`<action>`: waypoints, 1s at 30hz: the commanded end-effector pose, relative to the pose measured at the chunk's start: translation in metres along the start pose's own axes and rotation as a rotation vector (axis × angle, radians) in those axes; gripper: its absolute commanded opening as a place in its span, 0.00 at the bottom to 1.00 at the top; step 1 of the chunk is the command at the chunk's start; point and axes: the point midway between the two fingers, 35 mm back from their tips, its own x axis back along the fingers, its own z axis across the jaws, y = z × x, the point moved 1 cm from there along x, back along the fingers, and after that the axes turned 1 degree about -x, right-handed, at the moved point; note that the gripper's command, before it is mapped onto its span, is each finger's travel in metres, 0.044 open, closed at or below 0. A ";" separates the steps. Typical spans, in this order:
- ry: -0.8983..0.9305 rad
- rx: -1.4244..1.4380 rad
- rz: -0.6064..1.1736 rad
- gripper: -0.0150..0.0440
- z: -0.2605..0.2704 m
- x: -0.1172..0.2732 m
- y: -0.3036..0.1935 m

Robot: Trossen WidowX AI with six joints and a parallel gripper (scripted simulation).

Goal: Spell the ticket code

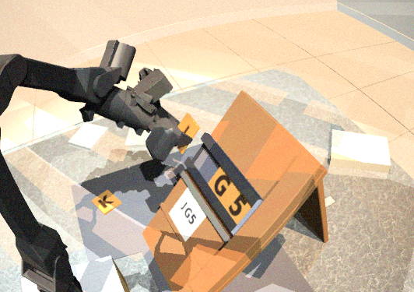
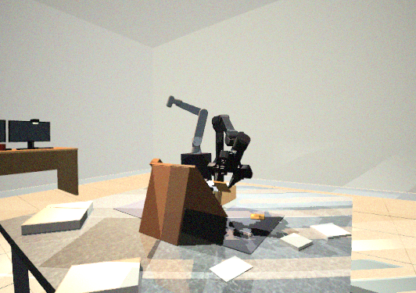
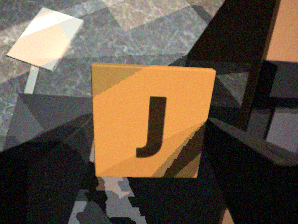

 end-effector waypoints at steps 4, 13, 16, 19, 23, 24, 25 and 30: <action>0.004 0.001 0.001 0.25 -0.003 0.000 0.000; 0.003 0.001 0.001 0.25 -0.008 0.000 0.000; 0.003 0.001 0.001 0.25 -0.009 0.000 0.000; 0.003 0.001 0.001 0.25 -0.011 0.000 0.000; 0.003 0.002 0.001 0.25 -0.013 0.000 0.000; 0.003 0.002 0.001 0.25 -0.013 0.000 0.000; 0.003 0.002 0.001 0.25 -0.014 0.000 0.000; 0.003 0.002 0.001 0.25 -0.016 0.000 0.000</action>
